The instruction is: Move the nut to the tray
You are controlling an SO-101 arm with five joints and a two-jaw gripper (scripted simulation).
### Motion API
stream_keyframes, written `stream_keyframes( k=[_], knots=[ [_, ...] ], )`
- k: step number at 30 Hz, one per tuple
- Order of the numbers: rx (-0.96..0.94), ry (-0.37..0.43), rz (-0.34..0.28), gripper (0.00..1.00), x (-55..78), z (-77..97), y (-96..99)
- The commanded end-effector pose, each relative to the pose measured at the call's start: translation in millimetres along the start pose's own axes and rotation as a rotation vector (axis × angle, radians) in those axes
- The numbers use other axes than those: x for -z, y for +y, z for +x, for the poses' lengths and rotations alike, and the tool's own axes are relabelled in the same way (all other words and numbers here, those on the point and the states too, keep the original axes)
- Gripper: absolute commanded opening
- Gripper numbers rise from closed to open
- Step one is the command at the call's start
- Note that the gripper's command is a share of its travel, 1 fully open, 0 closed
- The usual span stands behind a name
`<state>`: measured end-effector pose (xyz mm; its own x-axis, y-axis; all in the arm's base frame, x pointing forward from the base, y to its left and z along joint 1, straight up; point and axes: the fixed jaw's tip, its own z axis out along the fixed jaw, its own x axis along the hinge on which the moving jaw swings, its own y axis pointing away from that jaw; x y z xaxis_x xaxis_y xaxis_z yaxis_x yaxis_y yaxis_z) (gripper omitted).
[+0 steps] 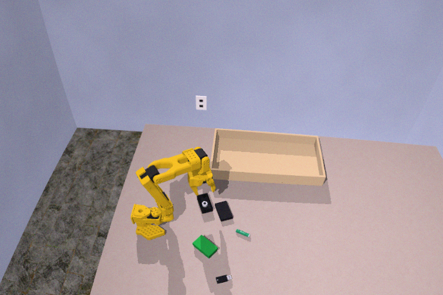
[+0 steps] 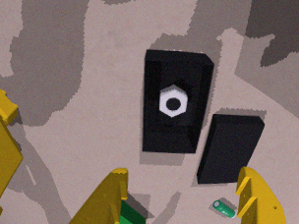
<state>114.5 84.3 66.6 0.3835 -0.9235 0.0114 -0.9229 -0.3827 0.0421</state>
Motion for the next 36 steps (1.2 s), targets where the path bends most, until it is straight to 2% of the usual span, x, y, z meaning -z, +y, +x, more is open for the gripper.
stream_keyframes(
  k=[1, 20, 28, 36],
  knots=[
    [-0.001, -0.011, 0.042, 0.29, 3.6, -2.6, -2.9],
    [-0.001, -0.011, 0.042, 0.29, 2.2, -2.7, -3.2],
    [-0.001, -0.011, 0.042, 0.29, -2.1, -2.9, -4.2],
    [-0.001, -0.011, 0.042, 0.29, -12.4, -3.3, -5.9]
  ],
)
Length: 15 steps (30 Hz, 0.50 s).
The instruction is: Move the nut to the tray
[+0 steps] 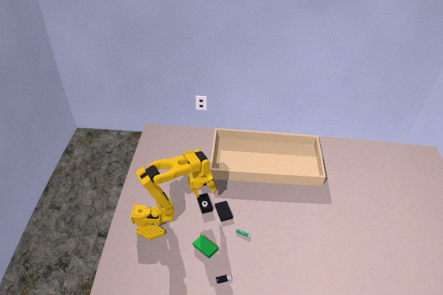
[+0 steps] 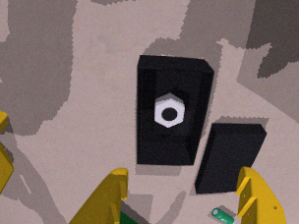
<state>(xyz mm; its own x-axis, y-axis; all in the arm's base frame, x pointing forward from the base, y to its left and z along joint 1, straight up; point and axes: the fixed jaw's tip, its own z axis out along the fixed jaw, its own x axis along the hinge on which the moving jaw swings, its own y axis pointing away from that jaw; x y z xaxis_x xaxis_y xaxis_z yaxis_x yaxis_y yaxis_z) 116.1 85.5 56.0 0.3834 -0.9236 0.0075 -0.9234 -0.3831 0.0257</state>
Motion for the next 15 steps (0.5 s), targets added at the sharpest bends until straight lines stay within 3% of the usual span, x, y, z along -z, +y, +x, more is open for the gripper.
stream_keyframes(
  k=[1, 15],
  knots=[
    [-0.001, -0.008, 0.026, 0.29, -3.4, -2.8, -3.6],
    [-0.001, -0.008, 0.026, 0.29, -23.5, -2.9, -4.1]
  ],
)
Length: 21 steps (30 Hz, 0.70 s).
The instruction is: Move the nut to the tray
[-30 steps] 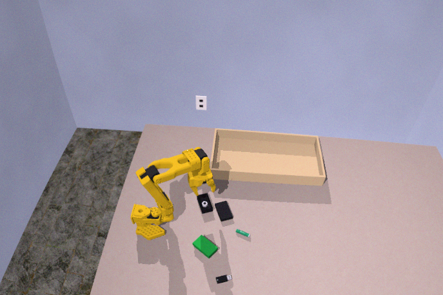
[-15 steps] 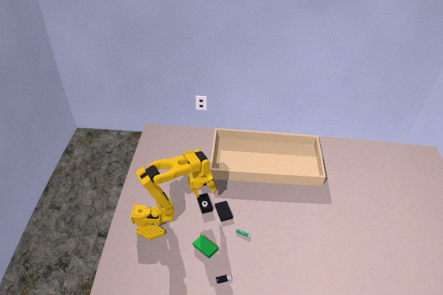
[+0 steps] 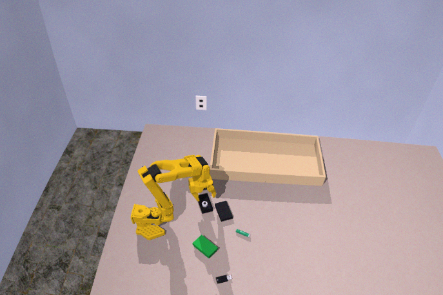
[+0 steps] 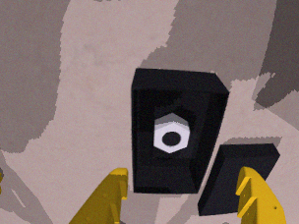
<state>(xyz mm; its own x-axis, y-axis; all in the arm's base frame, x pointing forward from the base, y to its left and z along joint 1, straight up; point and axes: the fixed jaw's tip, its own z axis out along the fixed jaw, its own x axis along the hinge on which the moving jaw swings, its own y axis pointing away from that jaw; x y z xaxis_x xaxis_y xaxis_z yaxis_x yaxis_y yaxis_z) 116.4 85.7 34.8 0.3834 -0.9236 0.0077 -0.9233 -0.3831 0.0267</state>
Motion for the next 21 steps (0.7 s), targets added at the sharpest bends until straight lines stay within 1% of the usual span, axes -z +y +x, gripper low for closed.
stream_keyframes(
  k=[1, 9, 21],
  knots=[
    [-0.001, -0.008, 0.027, 0.29, -3.8, -2.7, -3.1],
    [-0.001, -0.008, 0.027, 0.29, -13.7, -2.4, -2.1],
    [-0.001, -0.008, 0.027, 0.29, -18.9, -2.2, -1.3]
  ],
)
